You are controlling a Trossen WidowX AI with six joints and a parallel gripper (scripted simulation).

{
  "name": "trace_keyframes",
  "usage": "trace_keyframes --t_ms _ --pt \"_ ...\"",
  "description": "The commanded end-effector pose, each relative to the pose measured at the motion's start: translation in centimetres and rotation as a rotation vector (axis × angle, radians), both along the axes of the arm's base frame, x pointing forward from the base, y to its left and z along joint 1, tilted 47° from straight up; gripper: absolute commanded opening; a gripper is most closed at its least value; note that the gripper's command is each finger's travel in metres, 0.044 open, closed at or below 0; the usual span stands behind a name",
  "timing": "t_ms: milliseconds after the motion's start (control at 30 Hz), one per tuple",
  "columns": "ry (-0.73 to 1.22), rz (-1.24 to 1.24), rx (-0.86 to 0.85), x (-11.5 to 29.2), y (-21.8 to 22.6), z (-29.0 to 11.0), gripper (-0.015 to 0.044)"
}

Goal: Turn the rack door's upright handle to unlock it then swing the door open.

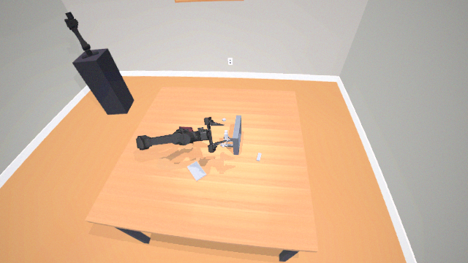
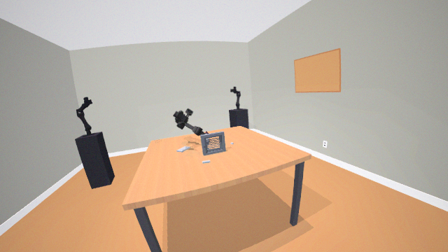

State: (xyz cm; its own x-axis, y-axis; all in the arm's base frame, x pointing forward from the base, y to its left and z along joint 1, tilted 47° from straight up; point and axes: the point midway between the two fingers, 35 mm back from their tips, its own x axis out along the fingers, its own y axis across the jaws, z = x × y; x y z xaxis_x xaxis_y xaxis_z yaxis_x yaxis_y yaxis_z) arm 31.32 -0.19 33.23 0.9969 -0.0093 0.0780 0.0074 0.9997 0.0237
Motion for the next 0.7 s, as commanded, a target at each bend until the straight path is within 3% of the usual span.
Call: trace_keyframes --t_ms 0,100,667 --pt "0.005 -0.001 0.002 0.1 0.0 -0.1 0.0374" --pt "0.078 -0.012 0.030 0.9 0.1 -1.2 0.0299" --pt "0.592 -0.153 0.136 4.4 1.1 -9.7 0.0299"
